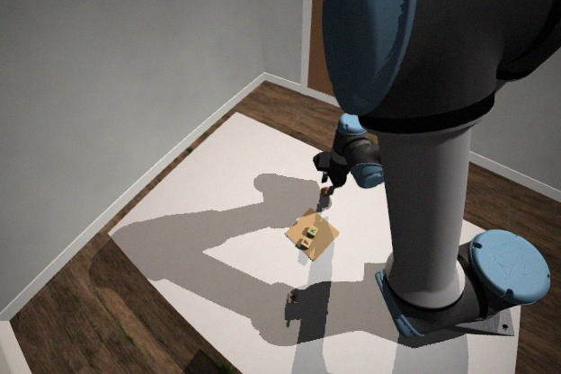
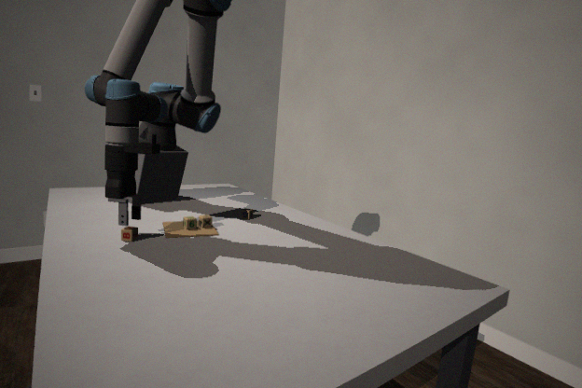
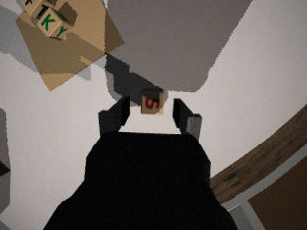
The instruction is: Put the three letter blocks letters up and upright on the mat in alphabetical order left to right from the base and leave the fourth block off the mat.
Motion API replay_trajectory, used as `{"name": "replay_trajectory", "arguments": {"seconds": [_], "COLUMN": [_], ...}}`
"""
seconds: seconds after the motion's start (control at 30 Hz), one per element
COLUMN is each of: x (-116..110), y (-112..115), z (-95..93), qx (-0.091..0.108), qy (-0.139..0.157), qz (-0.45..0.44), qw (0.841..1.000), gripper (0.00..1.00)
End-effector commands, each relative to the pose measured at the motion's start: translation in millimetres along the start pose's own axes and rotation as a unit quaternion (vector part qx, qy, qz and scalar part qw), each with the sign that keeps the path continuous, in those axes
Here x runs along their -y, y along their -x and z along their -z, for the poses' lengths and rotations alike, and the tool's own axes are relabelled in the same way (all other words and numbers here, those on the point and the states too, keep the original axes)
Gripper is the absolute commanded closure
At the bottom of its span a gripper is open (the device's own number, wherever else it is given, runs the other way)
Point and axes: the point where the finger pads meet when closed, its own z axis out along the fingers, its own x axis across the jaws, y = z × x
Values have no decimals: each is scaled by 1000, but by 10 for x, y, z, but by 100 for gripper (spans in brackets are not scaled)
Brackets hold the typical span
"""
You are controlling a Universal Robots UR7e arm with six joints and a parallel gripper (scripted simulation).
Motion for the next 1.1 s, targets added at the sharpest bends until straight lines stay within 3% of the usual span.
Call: {"name": "replay_trajectory", "arguments": {"seconds": [0.0, 1.07], "x": [1, 1], "y": [-6, -6], "z": [-31, -76], "qx": [-1, -1], "qy": [0, 0], "qz": [0, 0], "qw": [1000, 1000], "gripper": [0, 0]}}
